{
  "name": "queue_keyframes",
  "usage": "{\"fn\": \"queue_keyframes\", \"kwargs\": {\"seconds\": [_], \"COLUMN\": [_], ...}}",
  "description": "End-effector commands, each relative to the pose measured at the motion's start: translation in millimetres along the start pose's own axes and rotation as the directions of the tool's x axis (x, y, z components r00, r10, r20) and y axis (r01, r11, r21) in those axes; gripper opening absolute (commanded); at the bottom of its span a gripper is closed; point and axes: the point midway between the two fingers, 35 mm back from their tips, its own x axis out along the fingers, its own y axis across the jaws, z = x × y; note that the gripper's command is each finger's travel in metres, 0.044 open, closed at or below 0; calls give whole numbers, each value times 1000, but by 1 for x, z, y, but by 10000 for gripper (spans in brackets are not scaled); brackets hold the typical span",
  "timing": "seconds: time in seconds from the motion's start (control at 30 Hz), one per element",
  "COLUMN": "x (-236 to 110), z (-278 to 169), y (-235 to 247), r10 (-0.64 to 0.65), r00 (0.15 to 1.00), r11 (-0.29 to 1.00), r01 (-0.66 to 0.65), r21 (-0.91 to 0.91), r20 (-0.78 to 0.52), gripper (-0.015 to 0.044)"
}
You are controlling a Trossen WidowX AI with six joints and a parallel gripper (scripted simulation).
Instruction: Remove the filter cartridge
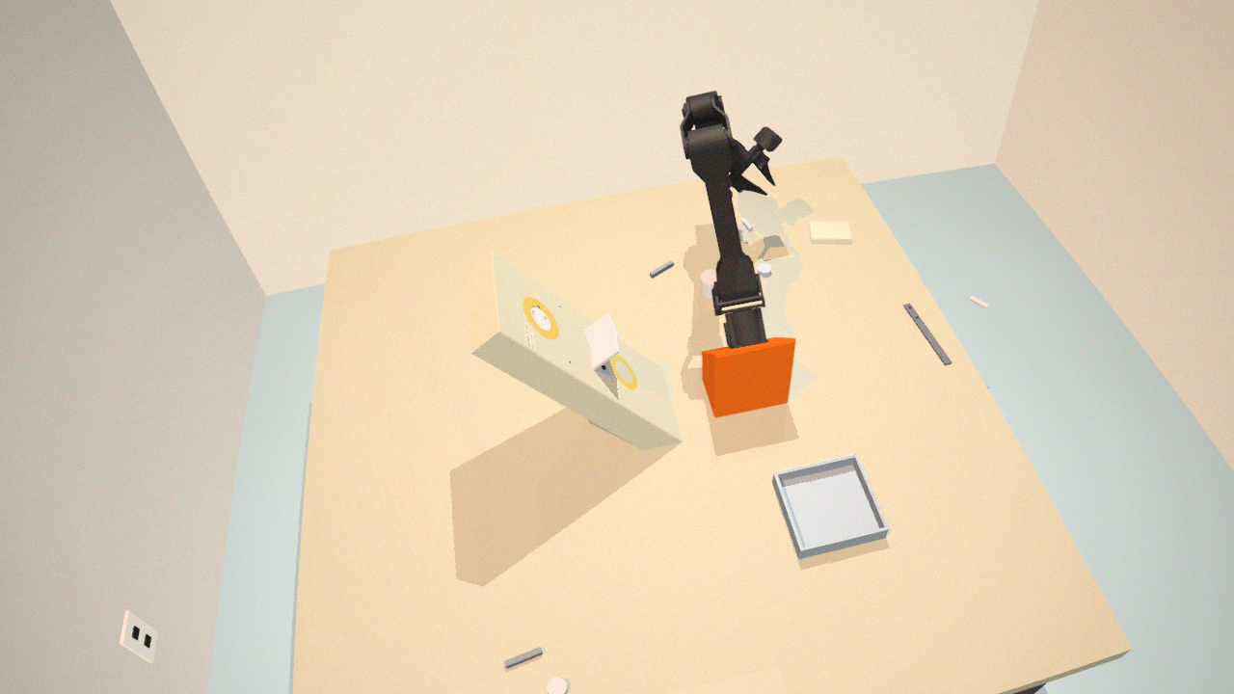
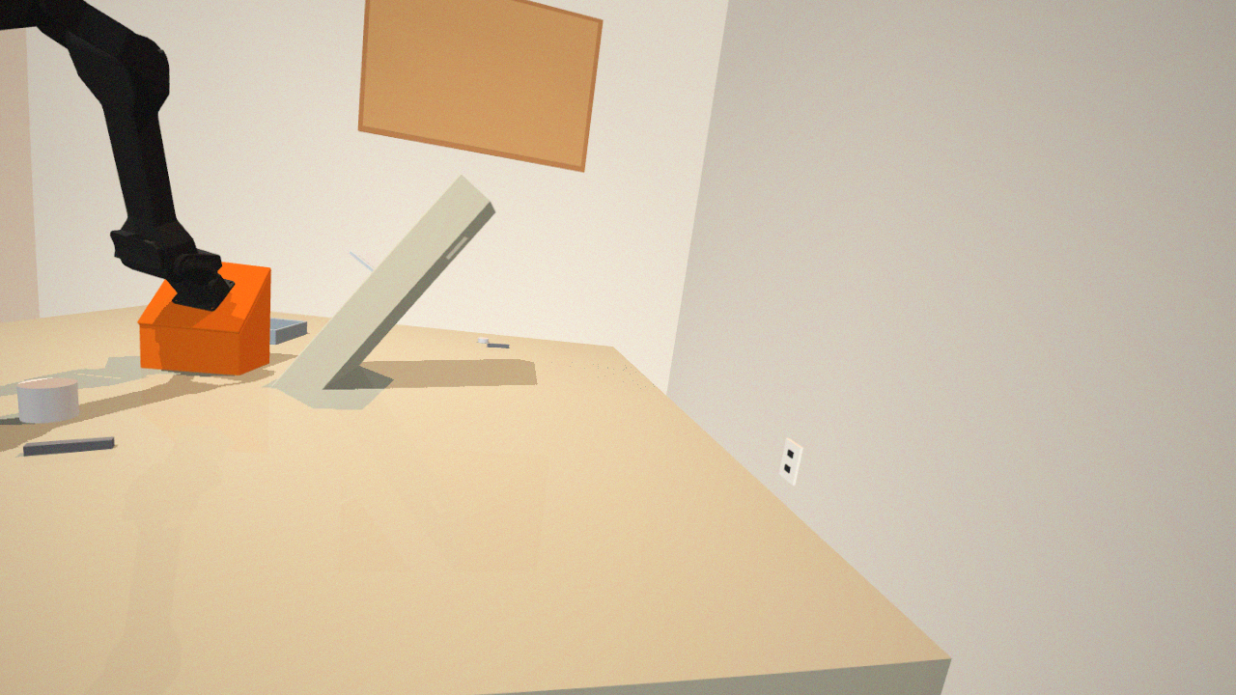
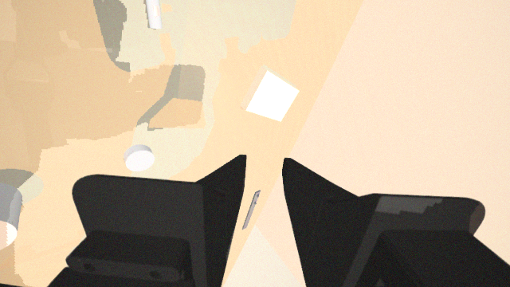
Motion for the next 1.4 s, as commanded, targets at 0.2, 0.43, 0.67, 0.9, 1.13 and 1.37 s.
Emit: {"fn": "queue_keyframes", "kwargs": {"seconds": [0.2, 0.43, 0.67, 0.9, 1.13, 1.37], "x": [-29, -57, -93, -135, -190, -259], "z": [40, 51, 51, 41, 9, -55], "y": [90, 139, 188, 233, 280, 322], "r10": [150, 244, 346, 453, 574, 714], "r00": [973, 932, 873, 794, 686, 526], "r11": [986, 962, 921, 859, 765, 614], "r01": [-160, -267, -385, -510, -644, -788], "r21": [40, 51, 51, 40, 7, -52], "r20": [178, 266, 344, 406, 447, 462], "gripper": [107, 107, 107, 107, 107, 107]}}
